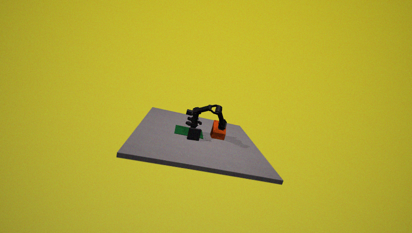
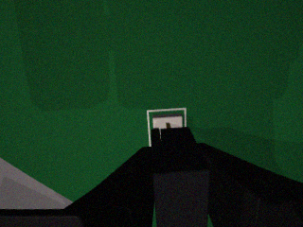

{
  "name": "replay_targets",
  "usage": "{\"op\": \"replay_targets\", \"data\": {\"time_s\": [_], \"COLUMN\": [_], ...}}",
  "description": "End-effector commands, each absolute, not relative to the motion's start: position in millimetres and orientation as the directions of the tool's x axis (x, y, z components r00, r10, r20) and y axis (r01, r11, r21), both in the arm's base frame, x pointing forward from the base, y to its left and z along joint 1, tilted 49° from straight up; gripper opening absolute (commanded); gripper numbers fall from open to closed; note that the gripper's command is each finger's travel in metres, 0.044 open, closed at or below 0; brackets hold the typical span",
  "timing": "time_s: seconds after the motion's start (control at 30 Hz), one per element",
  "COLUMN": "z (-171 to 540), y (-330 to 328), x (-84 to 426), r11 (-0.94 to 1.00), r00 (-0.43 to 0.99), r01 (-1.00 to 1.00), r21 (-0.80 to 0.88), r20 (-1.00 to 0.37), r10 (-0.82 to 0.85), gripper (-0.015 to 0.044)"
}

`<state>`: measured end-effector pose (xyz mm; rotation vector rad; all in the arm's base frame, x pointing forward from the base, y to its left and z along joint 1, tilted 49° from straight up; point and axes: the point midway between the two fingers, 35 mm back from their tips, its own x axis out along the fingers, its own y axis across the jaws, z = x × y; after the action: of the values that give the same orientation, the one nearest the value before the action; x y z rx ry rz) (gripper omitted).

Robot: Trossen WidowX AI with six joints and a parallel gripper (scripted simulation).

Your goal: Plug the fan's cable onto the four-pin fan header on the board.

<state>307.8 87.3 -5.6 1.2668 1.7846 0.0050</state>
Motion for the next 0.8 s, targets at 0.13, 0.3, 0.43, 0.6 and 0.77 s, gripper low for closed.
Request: {"op": "replay_targets", "data": {"time_s": [0.13,0.3,0.43,0.6,0.77], "z": [-7.0,-7.3,-7.3,-7.5,-9.1], "y": [88.9,89.2,89.2,89.5,91.3], "x": [306.6,306.4,306.3,306.2,306.1], "r11": [0.466,0.466,0.466,0.466,0.466], "r00": [-0.051,-0.051,-0.051,-0.051,-0.051], "r01": [0.748,0.748,0.748,0.748,0.748], "r21": [0.473,0.472,0.472,0.472,0.472], "r20": [-0.659,-0.659,-0.659,-0.659,-0.659], "r10": [0.75,0.75,0.75,0.75,0.75], "gripper": [0.0,0.0,0.0,0.0,0.0]}}
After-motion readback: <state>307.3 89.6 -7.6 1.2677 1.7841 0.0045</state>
